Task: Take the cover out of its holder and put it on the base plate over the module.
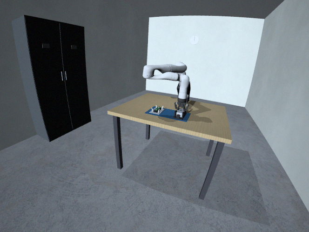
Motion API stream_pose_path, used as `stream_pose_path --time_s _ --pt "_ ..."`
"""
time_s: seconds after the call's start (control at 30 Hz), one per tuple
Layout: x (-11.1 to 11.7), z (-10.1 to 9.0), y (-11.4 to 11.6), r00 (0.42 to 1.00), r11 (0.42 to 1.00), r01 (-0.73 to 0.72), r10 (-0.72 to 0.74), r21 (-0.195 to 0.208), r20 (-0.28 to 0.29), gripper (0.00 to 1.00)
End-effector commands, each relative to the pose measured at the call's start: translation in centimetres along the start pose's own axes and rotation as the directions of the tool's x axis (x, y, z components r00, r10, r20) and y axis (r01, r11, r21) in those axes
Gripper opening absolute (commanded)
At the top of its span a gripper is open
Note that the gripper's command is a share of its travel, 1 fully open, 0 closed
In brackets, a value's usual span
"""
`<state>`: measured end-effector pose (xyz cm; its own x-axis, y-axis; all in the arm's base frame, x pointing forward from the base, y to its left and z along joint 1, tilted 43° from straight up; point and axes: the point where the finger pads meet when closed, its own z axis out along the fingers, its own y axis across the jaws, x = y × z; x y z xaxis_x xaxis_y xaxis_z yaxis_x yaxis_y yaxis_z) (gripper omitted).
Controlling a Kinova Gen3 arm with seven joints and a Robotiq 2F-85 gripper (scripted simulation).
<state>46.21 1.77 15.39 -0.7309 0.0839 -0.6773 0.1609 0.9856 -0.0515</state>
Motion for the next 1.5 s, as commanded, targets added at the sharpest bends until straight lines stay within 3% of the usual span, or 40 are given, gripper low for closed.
stream_pose_path --time_s 0.0,0.5,0.83,1.07,1.47 --pt "0.0 0.0 0.0 1.000 1.000 0.000 0.000 0.000 0.001 0.00" --pt "0.0 0.0 0.0 1.000 1.000 0.000 0.000 0.000 0.001 0.00" --pt "0.0 -3.0 0.0 1.000 1.000 0.000 0.000 0.000 0.001 0.00" --pt "0.0 -3.0 0.0 1.000 1.000 0.000 0.000 0.000 0.001 0.00" --pt "0.3 -5.9 0.0 1.000 1.000 0.000 0.000 0.000 -0.007 0.00"
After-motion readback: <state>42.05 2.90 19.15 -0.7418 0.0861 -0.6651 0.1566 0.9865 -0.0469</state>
